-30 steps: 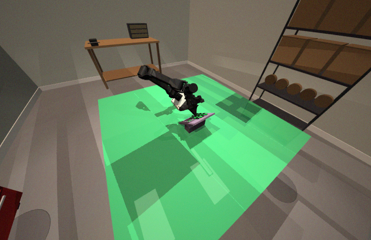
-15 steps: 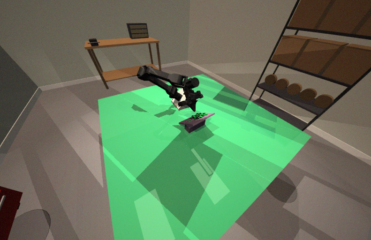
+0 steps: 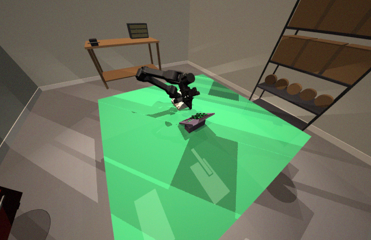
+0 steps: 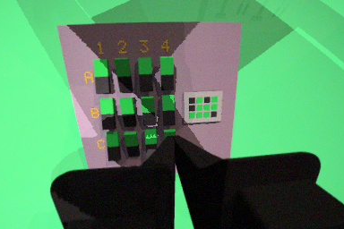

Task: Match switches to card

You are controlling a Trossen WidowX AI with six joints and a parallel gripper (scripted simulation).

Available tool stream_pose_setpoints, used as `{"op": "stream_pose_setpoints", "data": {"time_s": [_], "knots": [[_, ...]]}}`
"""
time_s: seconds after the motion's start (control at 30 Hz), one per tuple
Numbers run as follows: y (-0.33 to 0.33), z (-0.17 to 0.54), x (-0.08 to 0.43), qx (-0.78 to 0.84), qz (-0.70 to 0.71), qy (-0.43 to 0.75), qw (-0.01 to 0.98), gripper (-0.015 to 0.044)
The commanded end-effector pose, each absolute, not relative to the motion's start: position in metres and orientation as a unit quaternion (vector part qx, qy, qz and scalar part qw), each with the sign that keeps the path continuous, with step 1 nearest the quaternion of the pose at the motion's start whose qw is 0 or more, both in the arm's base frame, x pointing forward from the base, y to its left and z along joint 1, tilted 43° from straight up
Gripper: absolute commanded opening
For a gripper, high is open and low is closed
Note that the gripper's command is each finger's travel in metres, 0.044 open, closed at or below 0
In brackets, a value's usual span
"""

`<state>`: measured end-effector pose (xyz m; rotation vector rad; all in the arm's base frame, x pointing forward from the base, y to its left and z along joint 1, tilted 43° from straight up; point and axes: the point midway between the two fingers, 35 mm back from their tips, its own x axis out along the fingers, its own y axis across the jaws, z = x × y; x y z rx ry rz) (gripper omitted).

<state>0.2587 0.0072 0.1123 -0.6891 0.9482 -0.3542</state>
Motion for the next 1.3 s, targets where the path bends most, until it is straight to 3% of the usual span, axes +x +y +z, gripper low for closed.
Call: {"op": "stream_pose_setpoints", "data": {"time_s": [0.0, 1.27], "knots": [[-0.005, 0.101, 0.268, -0.325, -0.163, 0.443, 0.82, 0.0], [-0.027, 0.079, 0.287, -0.327, -0.163, 0.436, 0.822, 0.0]]}}
